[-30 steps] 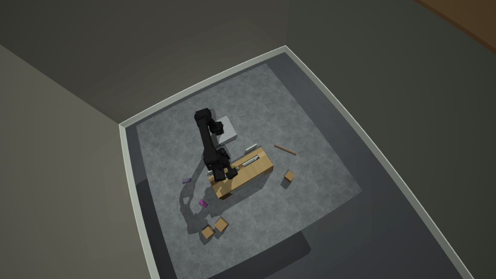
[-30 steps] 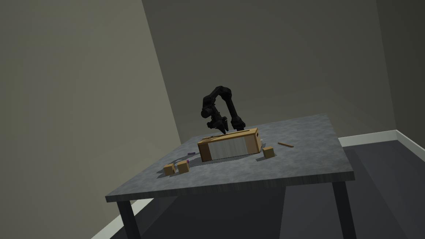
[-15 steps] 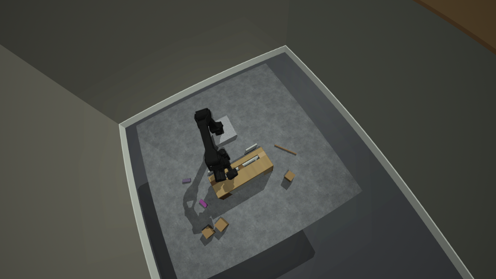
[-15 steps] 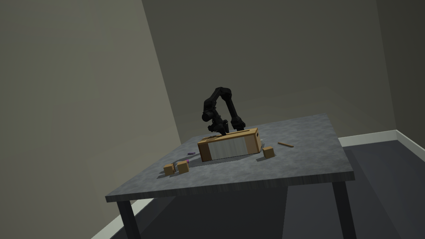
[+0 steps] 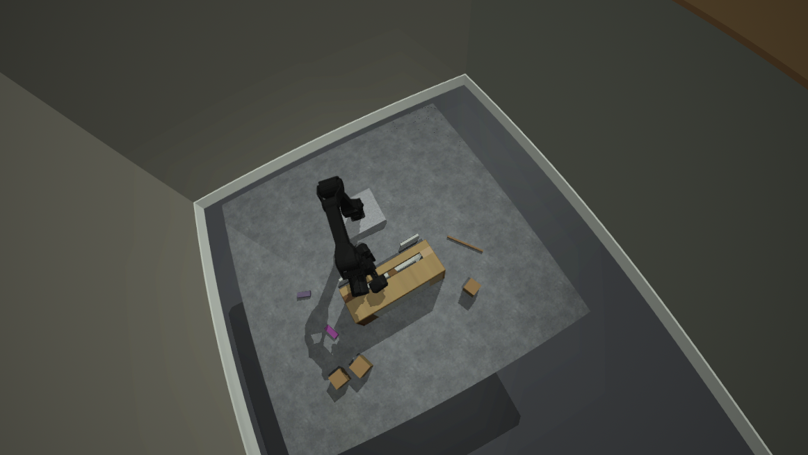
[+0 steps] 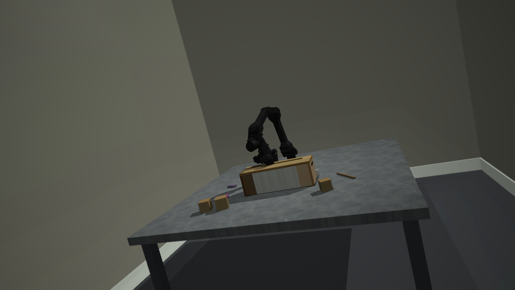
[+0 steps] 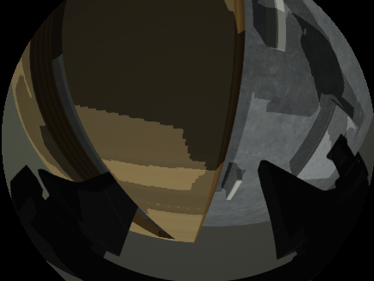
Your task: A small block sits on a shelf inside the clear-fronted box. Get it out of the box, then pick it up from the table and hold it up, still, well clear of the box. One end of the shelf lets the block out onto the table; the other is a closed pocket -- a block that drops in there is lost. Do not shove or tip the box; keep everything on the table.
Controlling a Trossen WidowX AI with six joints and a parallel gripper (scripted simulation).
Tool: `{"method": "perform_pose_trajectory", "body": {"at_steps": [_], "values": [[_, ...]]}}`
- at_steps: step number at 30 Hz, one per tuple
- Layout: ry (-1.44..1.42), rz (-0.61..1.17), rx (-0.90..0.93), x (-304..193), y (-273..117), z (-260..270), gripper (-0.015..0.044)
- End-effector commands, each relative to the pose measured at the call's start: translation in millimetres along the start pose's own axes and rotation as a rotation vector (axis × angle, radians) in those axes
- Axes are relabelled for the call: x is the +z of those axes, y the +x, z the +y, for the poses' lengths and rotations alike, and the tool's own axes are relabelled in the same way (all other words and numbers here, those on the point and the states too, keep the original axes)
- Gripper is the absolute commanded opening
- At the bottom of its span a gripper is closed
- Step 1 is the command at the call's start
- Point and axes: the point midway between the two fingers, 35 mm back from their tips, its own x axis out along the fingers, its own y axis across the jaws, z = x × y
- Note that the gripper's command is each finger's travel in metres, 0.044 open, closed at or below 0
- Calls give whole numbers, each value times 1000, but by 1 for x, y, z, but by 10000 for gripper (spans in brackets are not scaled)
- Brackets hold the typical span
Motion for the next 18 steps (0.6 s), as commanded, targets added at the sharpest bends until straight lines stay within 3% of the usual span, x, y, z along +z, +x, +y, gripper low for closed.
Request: {"method": "perform_pose_trajectory", "body": {"at_steps": [1, 18], "values": [[-1, 6, -6, 2, 8, -4, 400], [1, 3, -1, -28, 13, -1, 400]]}}
